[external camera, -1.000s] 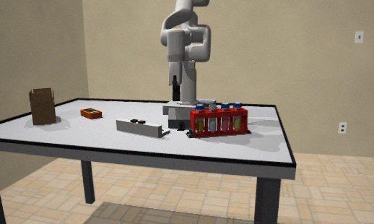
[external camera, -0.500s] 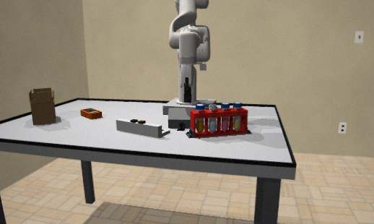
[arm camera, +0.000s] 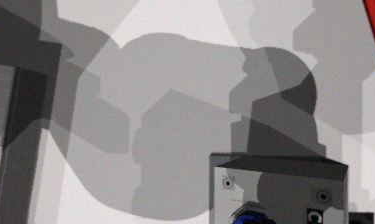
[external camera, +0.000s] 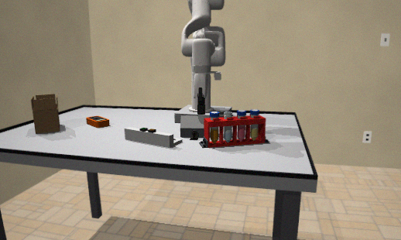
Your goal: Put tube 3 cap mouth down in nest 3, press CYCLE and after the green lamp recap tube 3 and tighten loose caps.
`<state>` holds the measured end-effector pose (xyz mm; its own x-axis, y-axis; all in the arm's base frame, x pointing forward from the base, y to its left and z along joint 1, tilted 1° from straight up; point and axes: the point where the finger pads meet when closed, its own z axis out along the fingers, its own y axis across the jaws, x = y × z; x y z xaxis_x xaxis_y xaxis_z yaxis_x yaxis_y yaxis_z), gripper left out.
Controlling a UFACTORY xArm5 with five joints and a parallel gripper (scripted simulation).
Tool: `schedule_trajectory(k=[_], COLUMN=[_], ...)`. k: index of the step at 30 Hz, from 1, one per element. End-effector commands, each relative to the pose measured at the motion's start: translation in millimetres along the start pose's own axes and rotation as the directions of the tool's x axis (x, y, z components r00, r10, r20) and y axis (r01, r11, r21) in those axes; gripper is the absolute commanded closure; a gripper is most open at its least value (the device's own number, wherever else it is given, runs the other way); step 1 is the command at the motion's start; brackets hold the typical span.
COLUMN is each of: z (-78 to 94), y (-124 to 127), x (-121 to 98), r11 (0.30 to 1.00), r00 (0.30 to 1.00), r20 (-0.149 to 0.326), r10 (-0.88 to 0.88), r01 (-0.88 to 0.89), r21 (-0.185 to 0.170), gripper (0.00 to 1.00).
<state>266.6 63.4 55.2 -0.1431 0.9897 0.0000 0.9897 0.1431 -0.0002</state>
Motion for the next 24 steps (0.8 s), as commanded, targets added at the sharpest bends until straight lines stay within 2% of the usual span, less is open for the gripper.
schedule_trajectory(k=[1,24], z=[-0.6,4.7], y=[1.5,1.4], x=[0.1,0.2], r11=[1.0,1.0], r00=[1.0,1.0], r20=[-0.012,-0.012], r10=[0.0,0.0], r01=[0.0,0.0], r21=[-0.003,-0.003], gripper=[1.0,1.0])
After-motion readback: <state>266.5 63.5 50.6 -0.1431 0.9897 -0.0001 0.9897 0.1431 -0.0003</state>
